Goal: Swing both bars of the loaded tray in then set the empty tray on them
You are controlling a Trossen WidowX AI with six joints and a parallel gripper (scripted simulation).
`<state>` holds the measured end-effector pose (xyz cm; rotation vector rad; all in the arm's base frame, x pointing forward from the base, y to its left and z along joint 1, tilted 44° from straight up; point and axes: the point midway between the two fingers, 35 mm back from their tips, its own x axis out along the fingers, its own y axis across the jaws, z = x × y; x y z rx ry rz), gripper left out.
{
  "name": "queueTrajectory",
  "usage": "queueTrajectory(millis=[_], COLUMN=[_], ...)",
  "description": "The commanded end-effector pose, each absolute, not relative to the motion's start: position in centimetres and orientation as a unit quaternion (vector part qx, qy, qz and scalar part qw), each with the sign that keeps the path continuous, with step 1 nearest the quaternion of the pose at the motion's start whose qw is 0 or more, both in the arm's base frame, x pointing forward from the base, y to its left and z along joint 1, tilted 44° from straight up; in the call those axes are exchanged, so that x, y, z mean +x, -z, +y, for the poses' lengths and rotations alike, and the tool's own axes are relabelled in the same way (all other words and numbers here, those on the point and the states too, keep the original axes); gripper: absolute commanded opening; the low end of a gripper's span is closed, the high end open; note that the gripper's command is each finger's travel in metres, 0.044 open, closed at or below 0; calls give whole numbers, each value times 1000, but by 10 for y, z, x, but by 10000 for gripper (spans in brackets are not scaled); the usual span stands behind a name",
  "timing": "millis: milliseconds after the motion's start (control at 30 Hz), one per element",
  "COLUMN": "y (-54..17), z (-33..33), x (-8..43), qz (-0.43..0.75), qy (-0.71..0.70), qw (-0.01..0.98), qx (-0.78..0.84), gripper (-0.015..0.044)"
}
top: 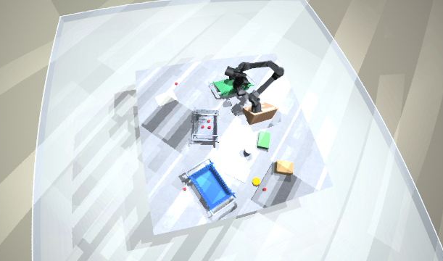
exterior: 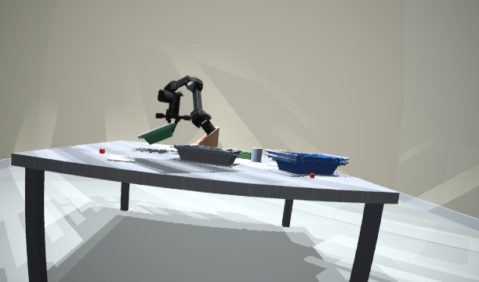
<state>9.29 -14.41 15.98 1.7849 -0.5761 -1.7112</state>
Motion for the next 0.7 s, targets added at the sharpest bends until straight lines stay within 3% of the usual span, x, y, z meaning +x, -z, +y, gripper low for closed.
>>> queueTrajectory(millis=[0, 667], y=[-184, -263], z=[-146, -149], x=[98, 117], qz=[-228, -229], qy=[635, 633], qw=[300, 300], qx=[675, 676], gripper=[0, 0])
